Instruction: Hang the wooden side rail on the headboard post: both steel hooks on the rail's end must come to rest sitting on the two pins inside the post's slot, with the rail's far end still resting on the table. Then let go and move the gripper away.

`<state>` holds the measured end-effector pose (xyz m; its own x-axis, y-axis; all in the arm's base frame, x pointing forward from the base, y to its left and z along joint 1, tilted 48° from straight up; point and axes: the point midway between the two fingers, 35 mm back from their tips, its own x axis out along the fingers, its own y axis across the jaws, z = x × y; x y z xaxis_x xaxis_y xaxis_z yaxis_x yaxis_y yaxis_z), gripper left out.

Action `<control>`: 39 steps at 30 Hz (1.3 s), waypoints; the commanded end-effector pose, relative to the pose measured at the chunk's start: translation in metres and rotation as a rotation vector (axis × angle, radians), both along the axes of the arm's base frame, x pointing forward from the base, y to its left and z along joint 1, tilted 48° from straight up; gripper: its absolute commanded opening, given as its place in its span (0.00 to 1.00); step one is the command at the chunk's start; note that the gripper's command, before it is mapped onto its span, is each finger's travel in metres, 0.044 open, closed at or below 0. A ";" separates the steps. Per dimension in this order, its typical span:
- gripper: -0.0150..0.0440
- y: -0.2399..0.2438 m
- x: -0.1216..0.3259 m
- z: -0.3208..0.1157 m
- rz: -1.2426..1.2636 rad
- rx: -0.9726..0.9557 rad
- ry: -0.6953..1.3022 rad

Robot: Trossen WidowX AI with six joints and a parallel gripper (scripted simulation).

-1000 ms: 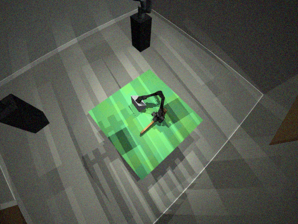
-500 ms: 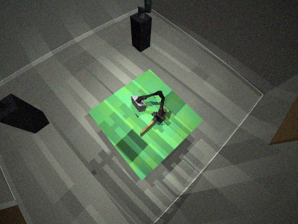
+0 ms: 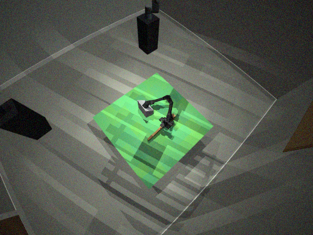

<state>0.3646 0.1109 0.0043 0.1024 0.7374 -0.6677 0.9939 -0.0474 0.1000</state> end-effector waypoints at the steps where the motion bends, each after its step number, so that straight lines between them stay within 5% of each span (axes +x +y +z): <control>1: 0.25 -0.005 0.003 0.003 -0.012 0.001 -0.007; 39: 0.25 -0.001 0.007 0.006 -0.012 0.001 -0.007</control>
